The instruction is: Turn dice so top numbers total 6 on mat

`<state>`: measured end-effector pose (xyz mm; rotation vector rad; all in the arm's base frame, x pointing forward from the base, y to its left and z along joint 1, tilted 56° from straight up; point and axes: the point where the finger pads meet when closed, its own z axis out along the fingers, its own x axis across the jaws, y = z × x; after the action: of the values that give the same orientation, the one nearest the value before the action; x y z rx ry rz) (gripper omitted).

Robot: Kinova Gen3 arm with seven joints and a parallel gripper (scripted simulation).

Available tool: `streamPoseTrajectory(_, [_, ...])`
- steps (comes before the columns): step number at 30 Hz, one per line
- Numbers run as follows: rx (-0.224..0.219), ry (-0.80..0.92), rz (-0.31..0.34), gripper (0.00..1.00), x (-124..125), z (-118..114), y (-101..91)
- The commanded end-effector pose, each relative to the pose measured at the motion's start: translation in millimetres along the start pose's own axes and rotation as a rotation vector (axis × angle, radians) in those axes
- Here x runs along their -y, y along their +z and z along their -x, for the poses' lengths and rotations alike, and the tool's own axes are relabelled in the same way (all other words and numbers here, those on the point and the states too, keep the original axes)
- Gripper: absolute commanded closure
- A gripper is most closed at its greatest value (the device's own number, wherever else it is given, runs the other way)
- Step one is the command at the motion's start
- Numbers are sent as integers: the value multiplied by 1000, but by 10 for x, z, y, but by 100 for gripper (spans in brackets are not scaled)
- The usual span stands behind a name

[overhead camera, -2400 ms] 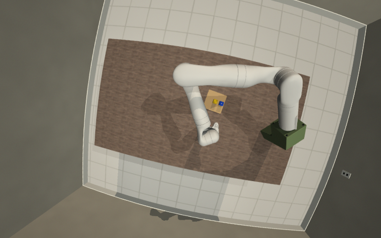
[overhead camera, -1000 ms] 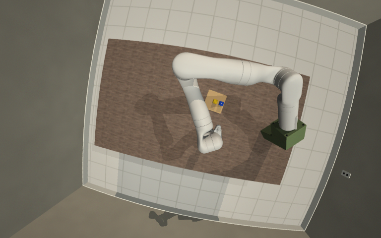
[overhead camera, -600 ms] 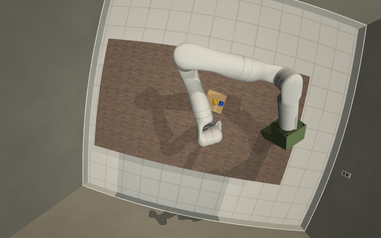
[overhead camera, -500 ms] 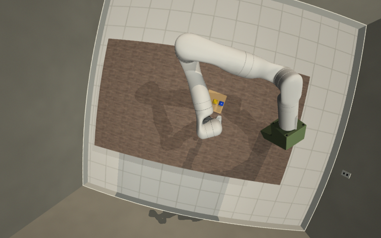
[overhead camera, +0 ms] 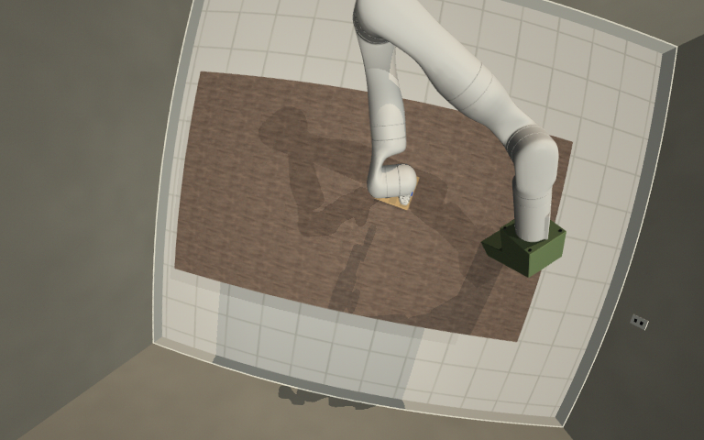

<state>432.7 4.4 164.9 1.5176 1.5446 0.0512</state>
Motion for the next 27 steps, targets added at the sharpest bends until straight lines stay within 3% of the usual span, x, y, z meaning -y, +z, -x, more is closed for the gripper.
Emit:
streamPoseTrajectory(1, [4,35,14,43,-98,151,-39])
streamPoseTrajectory(16, [3,36,12,43,-98,151,-24])
streamPoseTrajectory(27, [2,36,9,43,-103,152,208])
